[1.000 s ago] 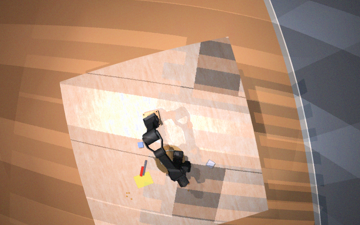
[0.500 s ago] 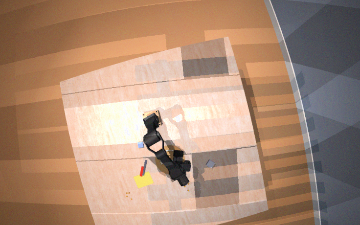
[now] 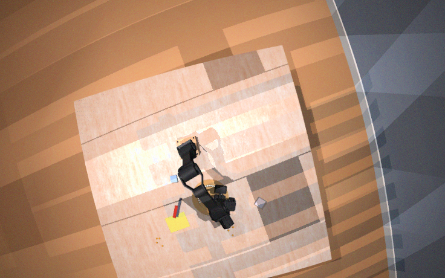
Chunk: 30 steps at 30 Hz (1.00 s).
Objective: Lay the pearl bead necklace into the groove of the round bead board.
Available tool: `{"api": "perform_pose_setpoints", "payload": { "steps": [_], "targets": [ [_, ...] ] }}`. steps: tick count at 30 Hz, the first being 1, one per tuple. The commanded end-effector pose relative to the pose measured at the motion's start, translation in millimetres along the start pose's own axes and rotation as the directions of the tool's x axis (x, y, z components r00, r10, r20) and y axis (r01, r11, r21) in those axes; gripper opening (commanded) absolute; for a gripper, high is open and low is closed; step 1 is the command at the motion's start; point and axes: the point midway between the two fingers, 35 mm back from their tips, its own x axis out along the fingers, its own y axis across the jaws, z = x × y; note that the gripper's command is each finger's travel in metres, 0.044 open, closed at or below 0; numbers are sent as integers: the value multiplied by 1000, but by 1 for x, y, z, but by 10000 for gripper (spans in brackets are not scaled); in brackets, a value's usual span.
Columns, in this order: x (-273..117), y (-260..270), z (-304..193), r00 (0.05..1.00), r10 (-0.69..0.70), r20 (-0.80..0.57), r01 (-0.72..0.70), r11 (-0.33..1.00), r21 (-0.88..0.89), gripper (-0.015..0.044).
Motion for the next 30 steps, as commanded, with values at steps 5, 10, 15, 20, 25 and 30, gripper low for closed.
{"api": "perform_pose_setpoints", "payload": {
  "steps": [5, 10, 15, 20, 25, 30],
  "targets": [
    [0, 0, 0, 1000, -1, 0, 1, 1000, 0, 0],
    [0, 0, 0, 1000, -1, 0, 1, 1000, 0, 0],
    [0, 0, 0, 1000, -1, 0, 1, 1000, 0, 0],
    [0, 0, 0, 1000, -1, 0, 1, 1000, 0, 0],
    [-2, 0, 0, 1000, 0, 0, 0, 1000, 1, 0],
    [-6, 0, 0, 1000, 2, 0, -2, 1000, 4, 0]
  ]
}}
